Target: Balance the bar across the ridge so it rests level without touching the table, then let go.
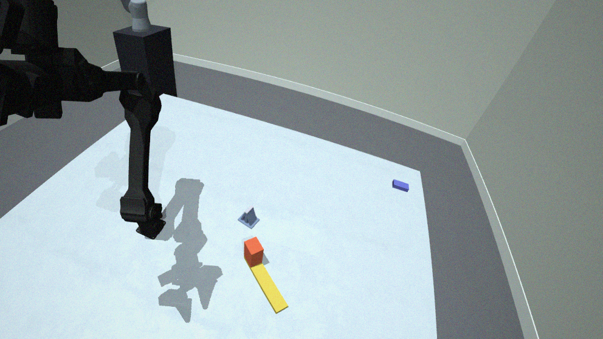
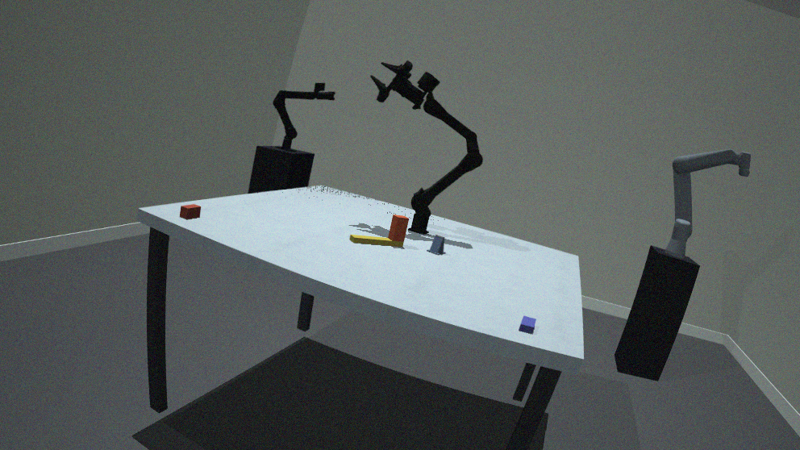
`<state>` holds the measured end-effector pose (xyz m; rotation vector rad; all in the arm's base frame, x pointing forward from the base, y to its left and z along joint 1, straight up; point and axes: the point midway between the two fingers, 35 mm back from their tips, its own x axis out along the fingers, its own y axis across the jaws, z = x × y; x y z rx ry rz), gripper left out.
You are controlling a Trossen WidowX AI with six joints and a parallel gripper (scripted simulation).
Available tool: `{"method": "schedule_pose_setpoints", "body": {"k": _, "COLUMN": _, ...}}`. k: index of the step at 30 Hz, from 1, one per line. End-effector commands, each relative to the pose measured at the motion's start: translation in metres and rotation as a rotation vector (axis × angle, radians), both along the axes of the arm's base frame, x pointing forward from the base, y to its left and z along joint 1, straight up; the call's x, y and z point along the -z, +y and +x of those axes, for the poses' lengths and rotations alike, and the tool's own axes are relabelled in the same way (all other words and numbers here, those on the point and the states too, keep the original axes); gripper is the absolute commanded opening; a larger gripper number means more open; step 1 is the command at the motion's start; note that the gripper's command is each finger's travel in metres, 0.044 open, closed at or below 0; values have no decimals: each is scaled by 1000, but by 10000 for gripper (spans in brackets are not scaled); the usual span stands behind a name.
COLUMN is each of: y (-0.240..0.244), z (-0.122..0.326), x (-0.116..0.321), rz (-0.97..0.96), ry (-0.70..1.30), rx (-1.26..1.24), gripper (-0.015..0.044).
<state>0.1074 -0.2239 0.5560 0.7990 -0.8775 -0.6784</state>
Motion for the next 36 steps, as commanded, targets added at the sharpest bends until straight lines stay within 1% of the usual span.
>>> {"method": "schedule_pose_setpoints", "body": {"k": 1, "y": -11, "z": 17, "x": 10, "rz": 59, "ry": 40, "rx": -36, "gripper": 315}}
{"method": "schedule_pose_setpoints", "body": {"k": 7, "y": -24, "z": 49, "x": 34, "rz": 169, "ry": 116, "rx": -113, "gripper": 315}}
{"method": "schedule_pose_setpoints", "body": {"k": 17, "y": -26, "z": 96, "x": 64, "rz": 268, "ry": 240, "rx": -224, "gripper": 315}}
{"method": "schedule_pose_setpoints", "body": {"k": 21, "y": -26, "z": 116, "x": 82, "rz": 325, "ry": 311, "rx": -265, "gripper": 315}}
{"method": "schedule_pose_setpoints", "body": {"k": 36, "y": -1, "z": 193, "x": 163, "rz": 521, "ry": 653, "rx": -439, "gripper": 315}}
